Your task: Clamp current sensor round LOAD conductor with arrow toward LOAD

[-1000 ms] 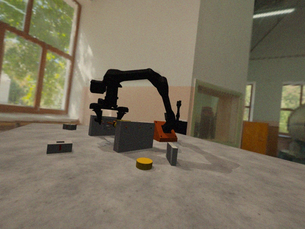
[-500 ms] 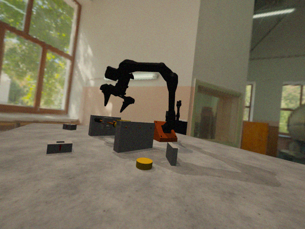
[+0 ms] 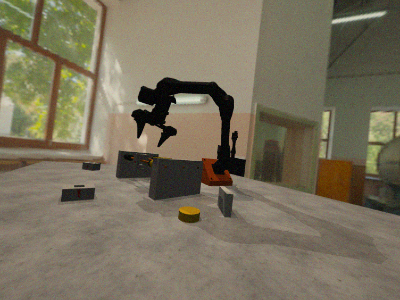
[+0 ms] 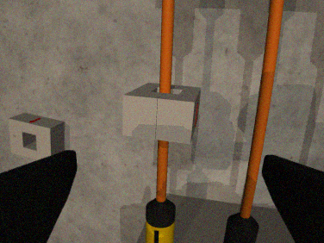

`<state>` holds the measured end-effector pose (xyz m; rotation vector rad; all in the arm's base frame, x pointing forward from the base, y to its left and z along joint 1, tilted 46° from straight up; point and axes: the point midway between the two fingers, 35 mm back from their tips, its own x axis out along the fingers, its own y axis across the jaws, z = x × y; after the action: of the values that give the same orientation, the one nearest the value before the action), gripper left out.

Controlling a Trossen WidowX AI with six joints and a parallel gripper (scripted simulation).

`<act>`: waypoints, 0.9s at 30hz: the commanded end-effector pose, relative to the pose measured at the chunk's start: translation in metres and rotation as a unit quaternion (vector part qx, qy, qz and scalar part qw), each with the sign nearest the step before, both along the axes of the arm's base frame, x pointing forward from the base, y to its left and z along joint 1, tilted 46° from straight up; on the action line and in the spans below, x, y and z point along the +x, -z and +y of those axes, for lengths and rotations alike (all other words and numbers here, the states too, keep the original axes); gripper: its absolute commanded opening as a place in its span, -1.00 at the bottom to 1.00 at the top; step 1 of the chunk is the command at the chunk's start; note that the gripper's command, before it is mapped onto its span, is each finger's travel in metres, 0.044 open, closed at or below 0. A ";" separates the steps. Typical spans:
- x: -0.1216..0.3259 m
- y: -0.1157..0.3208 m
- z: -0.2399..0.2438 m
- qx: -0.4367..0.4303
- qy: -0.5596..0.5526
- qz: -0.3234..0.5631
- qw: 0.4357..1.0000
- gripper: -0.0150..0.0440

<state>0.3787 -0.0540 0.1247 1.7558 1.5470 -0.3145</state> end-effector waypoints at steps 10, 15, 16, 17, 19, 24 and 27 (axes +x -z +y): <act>0.000 -0.001 0.000 0.001 0.000 -0.003 1.000 1.00; 0.000 -0.001 0.000 0.001 0.000 -0.003 1.000 1.00; 0.000 -0.001 0.000 0.001 0.000 -0.003 1.000 1.00; 0.000 -0.001 0.000 0.001 0.000 -0.003 1.000 1.00; -0.001 -0.001 0.001 -0.004 -0.002 -0.002 1.000 1.00; -0.019 -0.020 0.020 -0.098 -0.037 -0.057 0.993 1.00; -0.032 -0.032 0.031 -0.161 -0.055 -0.098 0.981 1.00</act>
<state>0.3604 -0.0356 0.1400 1.5440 1.4567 -0.3163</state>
